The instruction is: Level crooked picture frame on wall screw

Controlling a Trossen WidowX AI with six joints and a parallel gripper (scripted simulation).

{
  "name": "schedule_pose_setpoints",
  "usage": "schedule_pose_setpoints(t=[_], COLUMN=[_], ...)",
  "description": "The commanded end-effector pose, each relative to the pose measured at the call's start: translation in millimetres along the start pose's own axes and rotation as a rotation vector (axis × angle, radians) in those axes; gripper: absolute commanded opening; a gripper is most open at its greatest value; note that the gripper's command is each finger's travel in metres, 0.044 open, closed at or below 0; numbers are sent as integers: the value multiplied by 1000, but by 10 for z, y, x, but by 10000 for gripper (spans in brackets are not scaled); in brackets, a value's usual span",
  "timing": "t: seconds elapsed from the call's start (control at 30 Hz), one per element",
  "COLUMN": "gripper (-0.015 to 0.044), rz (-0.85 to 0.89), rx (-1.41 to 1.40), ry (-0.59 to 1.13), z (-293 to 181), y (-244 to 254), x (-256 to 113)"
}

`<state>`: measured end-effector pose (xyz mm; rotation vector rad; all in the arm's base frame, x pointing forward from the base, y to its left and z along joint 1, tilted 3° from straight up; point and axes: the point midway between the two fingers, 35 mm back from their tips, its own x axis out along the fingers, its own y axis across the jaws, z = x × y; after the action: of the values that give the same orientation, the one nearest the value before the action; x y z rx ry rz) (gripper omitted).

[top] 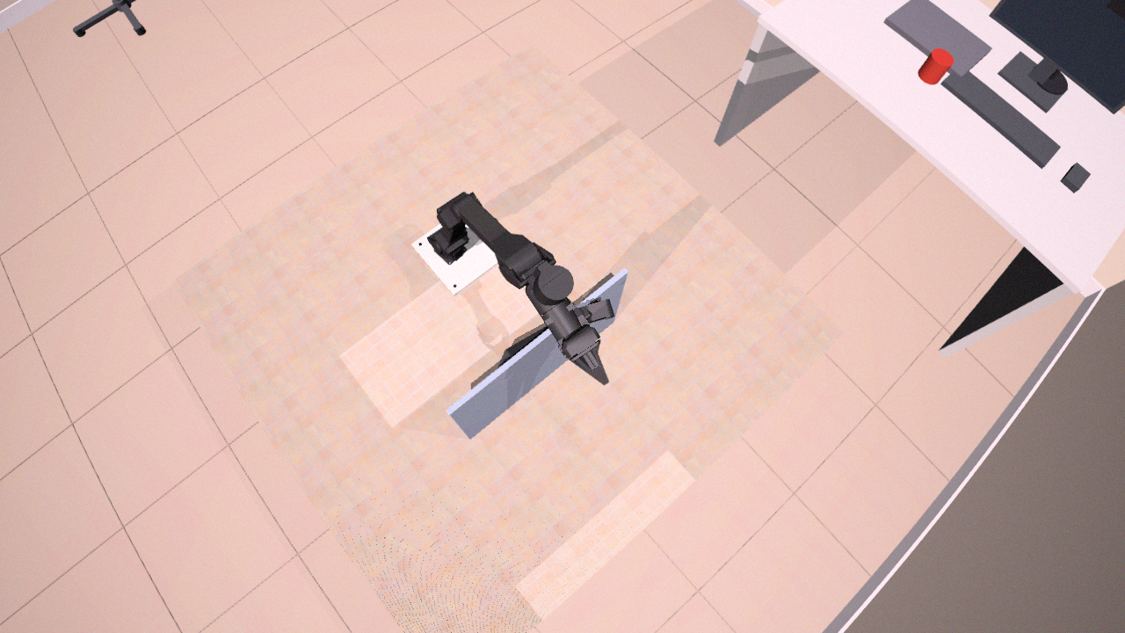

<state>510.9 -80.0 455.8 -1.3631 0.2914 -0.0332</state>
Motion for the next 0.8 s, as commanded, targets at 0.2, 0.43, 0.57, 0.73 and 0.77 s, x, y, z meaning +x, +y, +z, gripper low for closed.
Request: schedule_pose_setpoints(t=[0.2, 0.43, 0.57, 0.73, 0.77], gripper=[260, 260, 260, 260, 260], rz=[-31, -56, -62, -63, -63], rx=[384, 867, 1139, 1450, 1501], ry=[-26, -76, -112, -155, -162], z=[-163, -335, -415, -505, -520], y=[-16, 177, 388, 699, 756], x=[-518, -1168, -1510, -1847, -1897])
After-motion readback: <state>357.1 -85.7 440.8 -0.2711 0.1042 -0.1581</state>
